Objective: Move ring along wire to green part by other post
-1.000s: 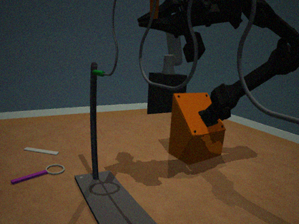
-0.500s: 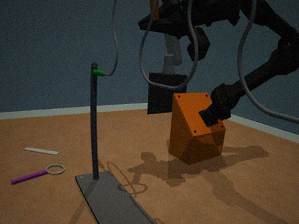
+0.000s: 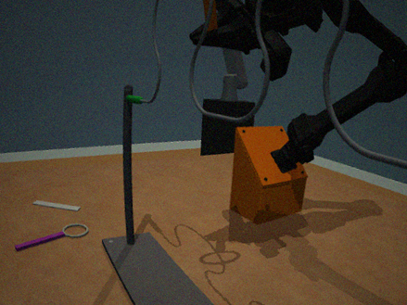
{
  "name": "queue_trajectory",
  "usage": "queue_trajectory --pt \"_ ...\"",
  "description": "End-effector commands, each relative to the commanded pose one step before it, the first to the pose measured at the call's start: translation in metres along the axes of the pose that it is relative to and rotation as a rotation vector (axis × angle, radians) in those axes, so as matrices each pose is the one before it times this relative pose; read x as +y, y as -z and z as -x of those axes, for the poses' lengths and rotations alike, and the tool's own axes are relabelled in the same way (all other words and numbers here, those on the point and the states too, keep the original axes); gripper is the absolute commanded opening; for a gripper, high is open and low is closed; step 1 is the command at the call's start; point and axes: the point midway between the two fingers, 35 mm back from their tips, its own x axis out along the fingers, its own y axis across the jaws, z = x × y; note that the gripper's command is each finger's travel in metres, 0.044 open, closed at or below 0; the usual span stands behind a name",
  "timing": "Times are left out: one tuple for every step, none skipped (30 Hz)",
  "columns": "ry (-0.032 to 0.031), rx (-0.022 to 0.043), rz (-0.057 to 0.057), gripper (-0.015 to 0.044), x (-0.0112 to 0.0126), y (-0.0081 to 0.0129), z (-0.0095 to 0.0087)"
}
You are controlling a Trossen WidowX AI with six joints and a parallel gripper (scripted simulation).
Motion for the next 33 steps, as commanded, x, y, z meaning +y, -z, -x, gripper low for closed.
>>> queue_trajectory --pt "-0.02483 -0.00636 -0.0493 -0.015 0.00075 0.00021 -0.00023" --pt "-0.00604 -0.00141 -0.0108 -0.015 0.00037 0.00003 -0.00007" --pt "-0.00604 -0.00141 -0.0108 -0.015 0.00037 0.00002 -0.00007" --pt "-0.00604 -0.00141 -0.0108 -0.015 0.00037 0.00001 -0.00006" --pt "-0.00604 -0.00141 -0.0108 -0.015 0.00037 0.0 -0.00006" --pt "-0.00604 -0.00141 -0.0108 -0.015 0.00037 0.00003 -0.00007" --pt "-0.00604 -0.00141 -0.0108 -0.015 0.00037 0.00003 -0.00007" --pt "-0.00604 -0.00141 -0.0108 -0.015 0.00037 0.00002 -0.00007" --pt "-0.00604 -0.00141 -0.0108 -0.015 0.00037 0.00001 -0.00006" --pt "-0.00603 -0.00141 -0.0108 -0.015 0.00037 0.00001 -0.00006" --pt "-0.00603 -0.00142 -0.0108 -0.015 0.00037 0.00003 -0.00007" --pt "-0.00604 -0.00142 -0.0108 -0.015 0.00037 0.00003 -0.00007" --pt "-0.00604 -0.00142 -0.0108 -0.015 0.00037 0.00002 -0.00007" --pt "-0.00603 -0.00142 -0.0108 -0.015 0.00037 0.00001 -0.00006" --pt "-0.00603 -0.00142 -0.0108 -0.015 0.00037 0.0 -0.00006" --pt "-0.00603 -0.00143 -0.0108 -0.015 0.00037 0.00003 -0.00007" --pt "-0.00603 -0.00143 -0.0108 -0.015 0.00037 0.00003 -0.00007" --pt "-0.00603 -0.00143 -0.0108 -0.015 0.00037 0.00002 -0.00007" --pt "-0.00603 -0.00143 -0.0108 -0.015 0.00037 0.00001 -0.00006" --pt "-0.00603 -0.00143 -0.0108 -0.015 0.00037 0.0 -0.00006" --pt "-0.00602 -0.00143 -0.0108 -0.015 0.00037 0.00003 -0.00007" --pt "-0.00602 -0.00144 -0.0108 -0.015 0.00037 0.00003 -0.00007" --pt "-0.00602 -0.00144 -0.0108 -0.015 0.00037 0.00002 -0.00007" --pt "-0.00602 -0.00144 -0.0108 -0.015 0.00037 0.00001 -0.00006" --pt "-0.00602 -0.00144 -0.0108 -0.015 0.00037 0.0 -0.00006" --pt "-0.00602 -0.00144 -0.0108 -0.015 0.00037 0.00003 -0.00007" --pt "-0.00602 -0.00144 -0.0108 -0.015 0.00037 0.00003 -0.00007" --pt "-0.00602 -0.00145 -0.0109 -0.015 0.00037 0.00002 -0.00006" --pt "-0.00602 -0.00145 -0.0108 -0.015 0.00037 0.00001 -0.00006" --pt "-0.00601 -0.00145 -0.0108 -0.015 0.00037 0.0 -0.00005" --pt "-0.00601 -0.00145 -0.0108 -0.015 0.00037 0.00003 -0.00007" --pt "-0.00602 -0.00145 -0.0109 -0.015 0.00037 0.00003 -0.00007" --pt "-0.00601 -0.00145 -0.0109 -0.015 0.00037 0.00002 -0.00006"
